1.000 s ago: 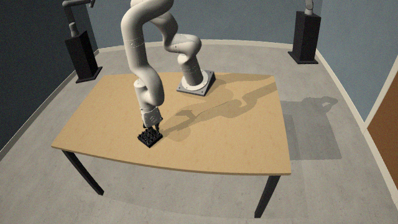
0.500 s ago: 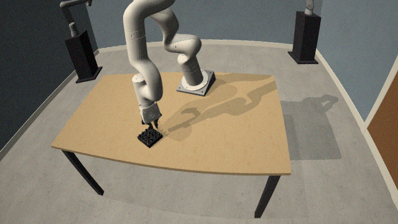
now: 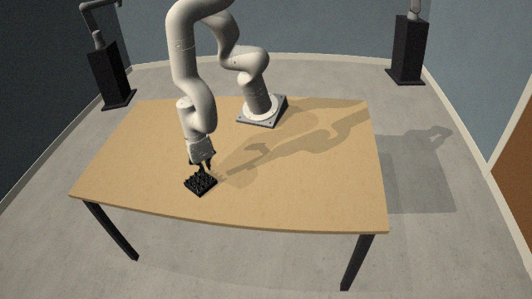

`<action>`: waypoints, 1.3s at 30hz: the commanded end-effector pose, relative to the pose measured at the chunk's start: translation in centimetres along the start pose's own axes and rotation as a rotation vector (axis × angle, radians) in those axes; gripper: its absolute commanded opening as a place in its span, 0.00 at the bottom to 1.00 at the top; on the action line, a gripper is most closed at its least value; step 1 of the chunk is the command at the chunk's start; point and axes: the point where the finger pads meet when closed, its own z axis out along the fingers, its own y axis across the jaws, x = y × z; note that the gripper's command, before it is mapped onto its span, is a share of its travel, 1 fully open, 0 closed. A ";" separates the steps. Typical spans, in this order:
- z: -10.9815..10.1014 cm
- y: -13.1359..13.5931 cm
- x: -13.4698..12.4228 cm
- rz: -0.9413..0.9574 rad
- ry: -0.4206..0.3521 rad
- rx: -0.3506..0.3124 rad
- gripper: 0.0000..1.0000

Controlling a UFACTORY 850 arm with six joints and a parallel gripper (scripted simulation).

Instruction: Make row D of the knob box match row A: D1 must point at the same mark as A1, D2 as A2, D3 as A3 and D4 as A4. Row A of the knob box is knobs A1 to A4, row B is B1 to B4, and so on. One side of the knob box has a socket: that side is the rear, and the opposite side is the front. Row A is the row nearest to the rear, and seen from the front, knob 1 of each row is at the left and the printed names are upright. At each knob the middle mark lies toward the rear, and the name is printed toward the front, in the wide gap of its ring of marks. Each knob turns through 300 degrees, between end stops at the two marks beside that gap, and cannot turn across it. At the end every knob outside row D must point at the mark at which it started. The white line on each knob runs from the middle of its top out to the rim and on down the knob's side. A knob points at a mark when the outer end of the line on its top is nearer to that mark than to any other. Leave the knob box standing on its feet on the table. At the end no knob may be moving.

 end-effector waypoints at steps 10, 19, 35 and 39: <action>-0.6 -0.6 1.6 0.358 0.003 0.001 0.19; -1.1 -1.1 3.0 0.681 0.003 0.001 0.19; -1.8 -1.6 4.9 1.154 -0.002 0.001 0.19; -1.9 -1.7 5.2 1.213 -0.003 0.001 0.19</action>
